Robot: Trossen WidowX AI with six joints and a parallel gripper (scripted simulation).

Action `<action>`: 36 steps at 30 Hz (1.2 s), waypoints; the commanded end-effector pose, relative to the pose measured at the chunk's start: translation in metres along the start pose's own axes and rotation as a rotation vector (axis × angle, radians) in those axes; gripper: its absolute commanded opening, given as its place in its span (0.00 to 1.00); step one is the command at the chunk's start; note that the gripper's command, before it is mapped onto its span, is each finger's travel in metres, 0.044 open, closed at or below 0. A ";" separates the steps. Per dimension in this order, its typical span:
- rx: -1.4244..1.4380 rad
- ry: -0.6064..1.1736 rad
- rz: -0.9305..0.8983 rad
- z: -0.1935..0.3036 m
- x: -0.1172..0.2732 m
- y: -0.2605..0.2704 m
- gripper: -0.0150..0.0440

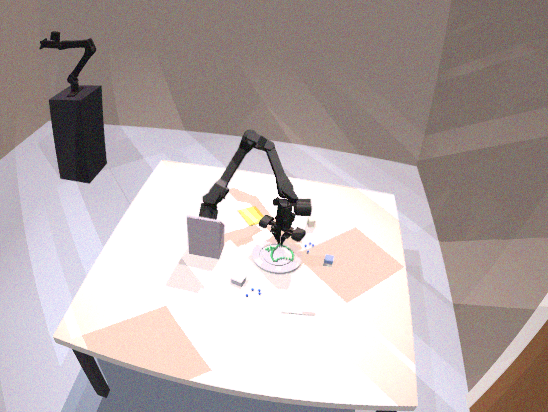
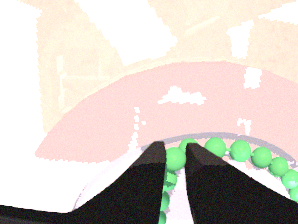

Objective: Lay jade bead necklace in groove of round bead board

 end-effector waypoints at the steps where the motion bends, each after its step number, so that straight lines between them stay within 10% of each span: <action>1: -0.008 0.006 -0.008 0.001 -0.002 0.002 0.25; 26: -0.008 0.006 -0.008 0.001 -0.002 0.002 0.25; 36: 0.000 0.000 0.000 0.000 0.000 0.000 0.70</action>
Point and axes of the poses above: the point midway between the two fingers, 35 mm back from their tips, its own x axis back along the fingers, its own y axis across the jaws, z = x × y, the point moved 9 cm from there along x, back along the fingers, and after that the axes turned 3 degrees about x, right-handed, at the moved point
